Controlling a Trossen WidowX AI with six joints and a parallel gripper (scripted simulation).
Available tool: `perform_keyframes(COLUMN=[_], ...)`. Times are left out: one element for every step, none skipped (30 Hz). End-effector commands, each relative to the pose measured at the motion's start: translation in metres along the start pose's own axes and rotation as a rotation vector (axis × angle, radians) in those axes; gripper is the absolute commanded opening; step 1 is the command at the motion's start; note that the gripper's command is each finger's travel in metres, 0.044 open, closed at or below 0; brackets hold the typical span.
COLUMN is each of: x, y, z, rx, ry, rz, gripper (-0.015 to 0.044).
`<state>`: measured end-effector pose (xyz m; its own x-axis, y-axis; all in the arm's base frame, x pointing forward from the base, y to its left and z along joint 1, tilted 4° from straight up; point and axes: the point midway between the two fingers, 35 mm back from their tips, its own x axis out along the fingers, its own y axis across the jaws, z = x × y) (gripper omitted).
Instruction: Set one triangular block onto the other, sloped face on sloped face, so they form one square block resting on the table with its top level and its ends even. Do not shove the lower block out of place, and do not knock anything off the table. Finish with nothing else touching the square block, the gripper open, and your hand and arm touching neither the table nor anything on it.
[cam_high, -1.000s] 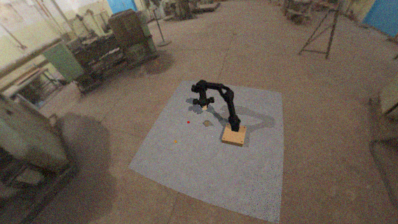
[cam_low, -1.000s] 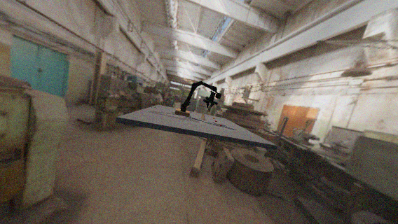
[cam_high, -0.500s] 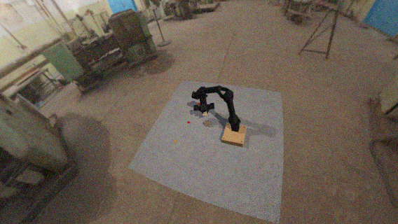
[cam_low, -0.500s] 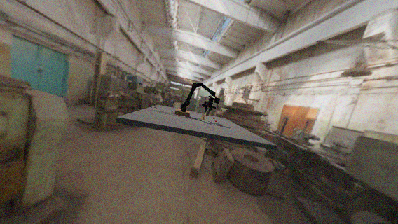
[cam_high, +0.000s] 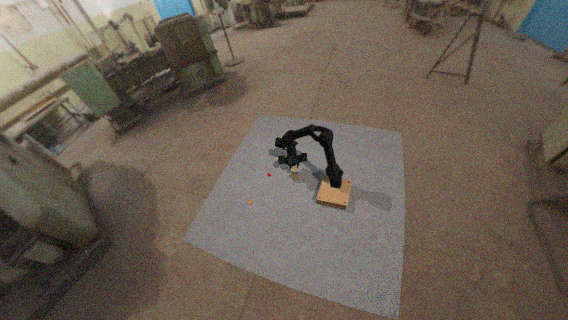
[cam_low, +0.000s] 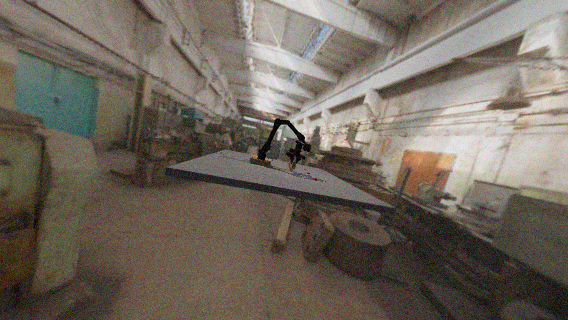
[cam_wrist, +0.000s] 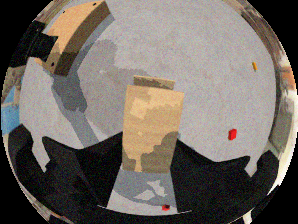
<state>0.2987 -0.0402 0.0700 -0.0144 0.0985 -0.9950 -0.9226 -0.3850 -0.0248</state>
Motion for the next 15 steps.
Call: perform_keyframes(x=[0.0031,0.0029,0.0030,0.0032,0.0033,0.0033,0.0033,0.0033,0.0033,0.0033,0.0033,0.0034,0.0035,0.0035,0.0035], y=[0.0000,0.0002,0.0002,0.0003,0.0004,0.0004,0.0004,0.0004,0.0004,0.0004,0.0004,0.0008,0.0012,0.0012,0.0012], z=[0.0009,0.0006,0.0007,0.0007,0.0007,0.0007,0.0007,0.0007,0.0007,0.0007,0.0007,0.0011,0.0015,0.0015,0.0015], rx=[0.001,0.000,0.000,0.000,0.000,0.000,0.000,0.000,0.000,0.000,0.000,0.001,0.001,0.001,0.001], ry=[0.003,0.003,0.003,0.003,0.003,0.003,0.003,0.003,0.003,0.003,0.003,0.003,0.003,0.003,0.003], rz=[-0.010,-0.012,-0.012,-0.011,-0.011,-0.011,-0.011,-0.011,-0.011,-0.011,-0.011,-0.011,-0.011,-0.011,-0.011], gripper=[0.0000,0.0000,0.0000,0.0000,0.0000,0.0000,0.0000,0.0000,0.0000,0.0000,0.0000,0.0000,0.0000,0.0000,0.0000])
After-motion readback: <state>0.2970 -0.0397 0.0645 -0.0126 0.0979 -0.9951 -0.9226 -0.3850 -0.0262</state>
